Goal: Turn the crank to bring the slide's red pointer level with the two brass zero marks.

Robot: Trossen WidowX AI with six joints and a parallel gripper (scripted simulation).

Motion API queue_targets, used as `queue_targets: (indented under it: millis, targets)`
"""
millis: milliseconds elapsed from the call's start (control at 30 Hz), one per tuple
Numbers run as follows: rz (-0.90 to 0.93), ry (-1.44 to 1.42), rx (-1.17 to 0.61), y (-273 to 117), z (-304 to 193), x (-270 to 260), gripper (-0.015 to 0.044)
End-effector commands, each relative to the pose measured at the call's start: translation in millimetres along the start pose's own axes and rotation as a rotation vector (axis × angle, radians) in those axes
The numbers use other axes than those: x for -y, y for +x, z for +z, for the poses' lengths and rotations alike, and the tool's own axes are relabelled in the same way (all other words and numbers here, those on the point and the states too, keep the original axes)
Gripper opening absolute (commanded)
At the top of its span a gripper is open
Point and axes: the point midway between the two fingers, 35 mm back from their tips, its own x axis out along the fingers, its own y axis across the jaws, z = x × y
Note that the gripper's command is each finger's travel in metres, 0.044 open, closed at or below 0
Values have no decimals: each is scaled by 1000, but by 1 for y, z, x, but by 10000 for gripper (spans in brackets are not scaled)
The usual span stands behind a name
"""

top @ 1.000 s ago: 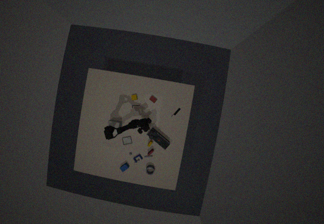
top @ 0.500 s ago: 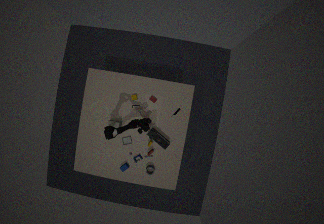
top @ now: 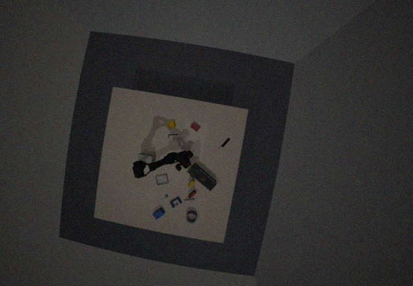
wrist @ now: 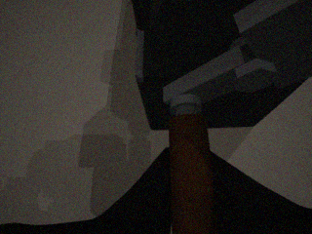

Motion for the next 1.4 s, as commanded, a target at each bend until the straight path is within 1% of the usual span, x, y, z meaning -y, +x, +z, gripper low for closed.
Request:
queue_targets:
  millis: [0, 733, 1267, 1300, 1367]
  targets:
    - [3, 5, 4, -1, 1, -1, 0]
    - [0, 0, 0, 0, 0, 0, 0]
    - [0, 0, 0, 0, 0, 0, 420]
    - [0, 0, 0, 0, 0, 0, 440]
    - [0, 0, 0, -2, 2, 0, 440]
